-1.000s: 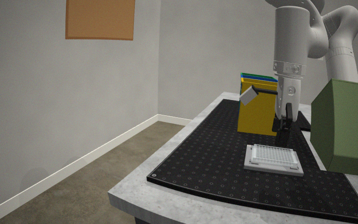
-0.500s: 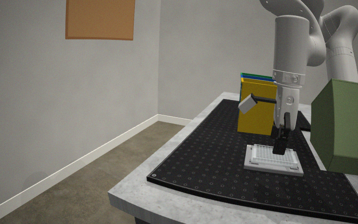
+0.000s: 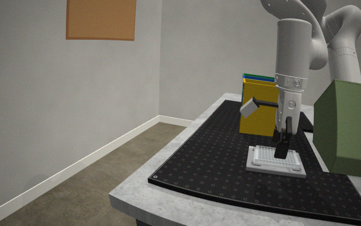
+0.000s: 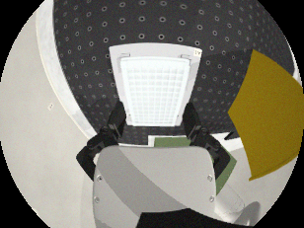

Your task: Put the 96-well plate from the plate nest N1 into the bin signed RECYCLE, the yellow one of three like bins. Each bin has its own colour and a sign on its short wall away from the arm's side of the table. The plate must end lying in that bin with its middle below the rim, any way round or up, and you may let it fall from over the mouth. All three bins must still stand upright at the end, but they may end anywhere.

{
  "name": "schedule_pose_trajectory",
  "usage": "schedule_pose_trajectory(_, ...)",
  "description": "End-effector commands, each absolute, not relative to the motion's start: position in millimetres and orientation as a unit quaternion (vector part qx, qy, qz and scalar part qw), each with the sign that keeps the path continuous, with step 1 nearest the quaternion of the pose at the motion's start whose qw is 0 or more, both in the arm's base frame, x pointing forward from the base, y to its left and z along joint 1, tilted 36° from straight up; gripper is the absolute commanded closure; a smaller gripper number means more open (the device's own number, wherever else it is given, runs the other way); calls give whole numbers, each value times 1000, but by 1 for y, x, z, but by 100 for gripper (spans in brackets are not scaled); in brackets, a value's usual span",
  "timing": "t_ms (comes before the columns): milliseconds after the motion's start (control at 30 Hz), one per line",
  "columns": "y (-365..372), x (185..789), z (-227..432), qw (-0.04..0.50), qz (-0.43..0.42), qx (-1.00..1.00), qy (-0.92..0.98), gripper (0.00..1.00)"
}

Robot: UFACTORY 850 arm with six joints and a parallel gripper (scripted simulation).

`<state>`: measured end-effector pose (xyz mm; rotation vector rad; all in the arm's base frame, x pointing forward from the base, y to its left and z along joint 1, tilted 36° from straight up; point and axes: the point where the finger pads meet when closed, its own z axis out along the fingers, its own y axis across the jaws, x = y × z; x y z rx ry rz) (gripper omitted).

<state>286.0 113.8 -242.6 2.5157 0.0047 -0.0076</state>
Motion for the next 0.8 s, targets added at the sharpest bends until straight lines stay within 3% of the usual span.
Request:
schedule_pose_trajectory(0,114,287,-243,307,-2,952,2,0)
schedule_pose_trajectory(767,106,287,-254,307,-2,952,2,0)
